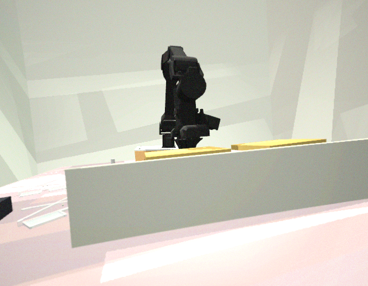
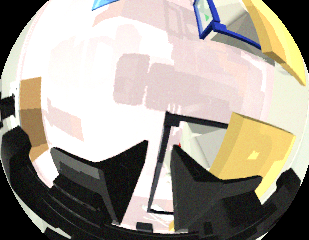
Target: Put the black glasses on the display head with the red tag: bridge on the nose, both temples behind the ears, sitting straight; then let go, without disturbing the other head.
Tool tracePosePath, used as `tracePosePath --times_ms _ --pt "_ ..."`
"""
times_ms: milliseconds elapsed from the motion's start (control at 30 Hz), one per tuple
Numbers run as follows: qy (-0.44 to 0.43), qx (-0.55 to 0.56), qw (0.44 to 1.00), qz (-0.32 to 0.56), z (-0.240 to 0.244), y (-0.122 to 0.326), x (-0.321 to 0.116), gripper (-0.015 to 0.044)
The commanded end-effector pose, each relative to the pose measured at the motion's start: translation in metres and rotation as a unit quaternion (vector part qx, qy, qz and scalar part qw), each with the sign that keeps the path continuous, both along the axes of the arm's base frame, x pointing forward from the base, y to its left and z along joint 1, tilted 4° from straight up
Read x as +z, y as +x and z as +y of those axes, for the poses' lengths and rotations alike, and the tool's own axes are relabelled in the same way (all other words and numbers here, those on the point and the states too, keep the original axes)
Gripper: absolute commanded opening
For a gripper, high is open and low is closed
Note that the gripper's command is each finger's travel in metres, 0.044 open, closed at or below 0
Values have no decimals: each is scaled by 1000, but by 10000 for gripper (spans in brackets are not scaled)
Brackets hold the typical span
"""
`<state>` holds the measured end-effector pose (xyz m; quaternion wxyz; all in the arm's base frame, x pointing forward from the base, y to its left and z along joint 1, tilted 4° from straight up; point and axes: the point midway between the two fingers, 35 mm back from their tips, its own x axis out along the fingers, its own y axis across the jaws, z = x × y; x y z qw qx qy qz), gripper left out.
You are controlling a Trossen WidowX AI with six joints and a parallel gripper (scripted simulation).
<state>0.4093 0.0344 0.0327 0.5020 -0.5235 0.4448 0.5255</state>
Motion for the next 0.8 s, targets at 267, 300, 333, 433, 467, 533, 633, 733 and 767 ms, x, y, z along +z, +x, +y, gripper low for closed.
tracePosePath --times_ms 267,300,333,433,467,533,633,733,767 --pt "4 -1 1000 -4 -2 -1 30 107" --pt "4 -1 1000 -4 -2 -1 30 107" --pt "4 -1 1000 -4 -2 -2 30 107" --pt "4 -1 1000 -4 -4 -14 32 107" --pt "4 -1 1000 -3 -4 -20 33 107" --pt "4 -1 1000 -3 -6 -32 34 107" --pt "4 -1 1000 -3 -6 -38 35 107" --pt "4 -1 1000 -2 -7 -47 39 107" --pt "4 -1 1000 -2 -8 -52 41 107"
